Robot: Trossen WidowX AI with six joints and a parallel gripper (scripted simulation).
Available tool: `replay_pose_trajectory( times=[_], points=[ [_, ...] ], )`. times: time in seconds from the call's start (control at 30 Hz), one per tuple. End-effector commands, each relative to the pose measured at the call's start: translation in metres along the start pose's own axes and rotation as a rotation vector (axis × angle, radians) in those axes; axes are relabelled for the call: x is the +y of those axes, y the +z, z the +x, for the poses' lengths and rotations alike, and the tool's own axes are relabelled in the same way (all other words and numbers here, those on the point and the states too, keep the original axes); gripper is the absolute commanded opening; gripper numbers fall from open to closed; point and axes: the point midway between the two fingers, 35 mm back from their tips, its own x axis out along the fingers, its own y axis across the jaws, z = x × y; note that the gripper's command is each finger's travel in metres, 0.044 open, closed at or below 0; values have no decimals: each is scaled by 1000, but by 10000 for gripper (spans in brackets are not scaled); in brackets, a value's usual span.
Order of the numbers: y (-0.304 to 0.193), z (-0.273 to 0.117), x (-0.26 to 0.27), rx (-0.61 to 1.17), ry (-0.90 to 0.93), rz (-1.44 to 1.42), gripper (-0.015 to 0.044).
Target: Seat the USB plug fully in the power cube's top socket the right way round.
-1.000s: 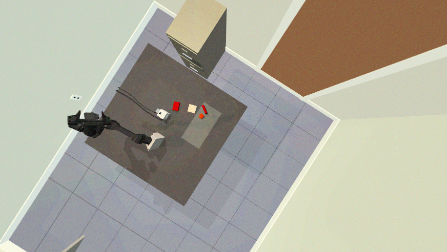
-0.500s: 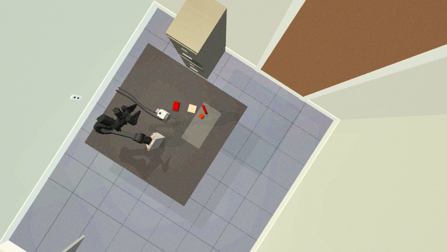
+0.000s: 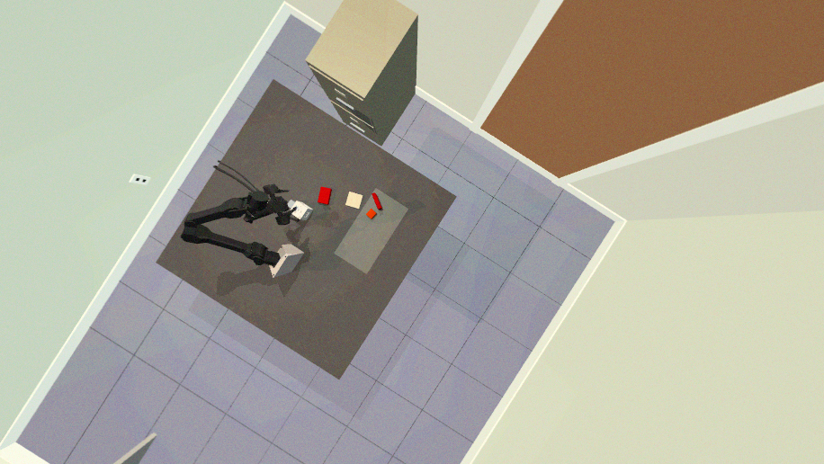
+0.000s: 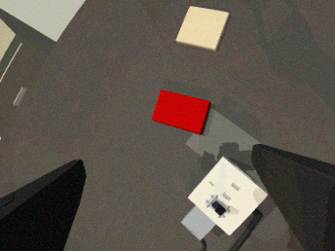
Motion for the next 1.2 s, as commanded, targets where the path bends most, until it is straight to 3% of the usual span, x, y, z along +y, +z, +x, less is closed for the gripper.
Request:
replay_pose_trajectory(
  times=[0.0,0.17,1.17],
  points=[
    [-61,43,-23,236,-279,441,440],
    [-100,60,-39,325,-522,703,440],
    [-103,75,-45,326,-522,704,440]
  ],
)
